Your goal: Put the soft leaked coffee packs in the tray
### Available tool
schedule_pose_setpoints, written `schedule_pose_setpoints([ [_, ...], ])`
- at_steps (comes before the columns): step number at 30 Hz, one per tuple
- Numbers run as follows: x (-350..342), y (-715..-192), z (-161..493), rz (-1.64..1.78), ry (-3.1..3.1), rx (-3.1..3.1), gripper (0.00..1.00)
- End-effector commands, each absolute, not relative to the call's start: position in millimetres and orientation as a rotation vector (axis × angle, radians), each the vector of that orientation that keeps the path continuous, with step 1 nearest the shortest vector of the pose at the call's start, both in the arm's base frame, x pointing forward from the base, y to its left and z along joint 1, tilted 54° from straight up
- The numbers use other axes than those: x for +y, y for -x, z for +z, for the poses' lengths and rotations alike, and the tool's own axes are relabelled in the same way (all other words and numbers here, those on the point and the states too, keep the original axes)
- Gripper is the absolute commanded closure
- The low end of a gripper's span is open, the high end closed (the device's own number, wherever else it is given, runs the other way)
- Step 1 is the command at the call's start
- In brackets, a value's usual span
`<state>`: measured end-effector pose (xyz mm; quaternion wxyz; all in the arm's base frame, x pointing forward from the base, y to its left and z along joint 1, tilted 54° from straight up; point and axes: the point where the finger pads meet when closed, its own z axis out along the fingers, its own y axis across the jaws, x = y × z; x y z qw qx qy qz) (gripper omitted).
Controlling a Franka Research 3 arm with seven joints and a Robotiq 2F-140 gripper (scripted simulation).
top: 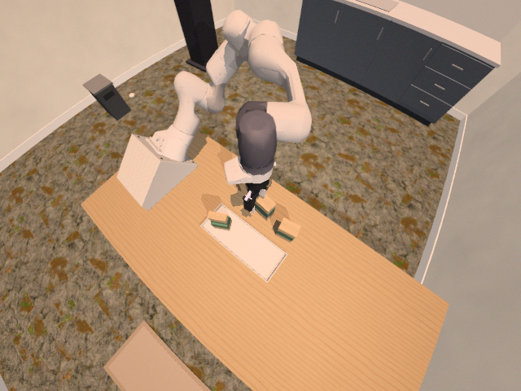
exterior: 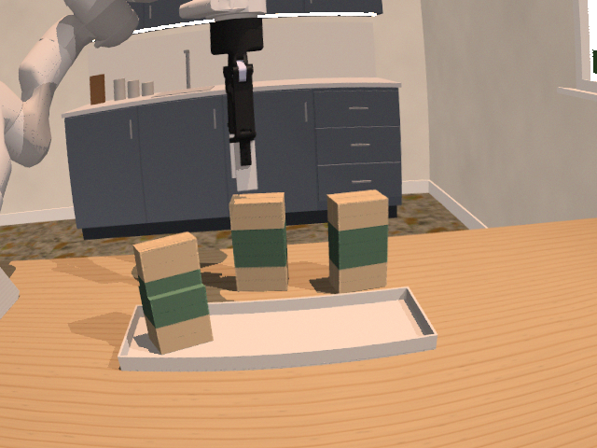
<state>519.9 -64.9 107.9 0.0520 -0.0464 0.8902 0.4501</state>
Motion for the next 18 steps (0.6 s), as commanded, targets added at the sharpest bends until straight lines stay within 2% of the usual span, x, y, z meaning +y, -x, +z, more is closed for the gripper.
schedule_pose_setpoints([
  [1, -53, -528, 124, 1.423, -0.093, 2.775, 0.45],
  [18, -39, -536, 135, 1.437, -0.163, 2.791, 0.45],
])
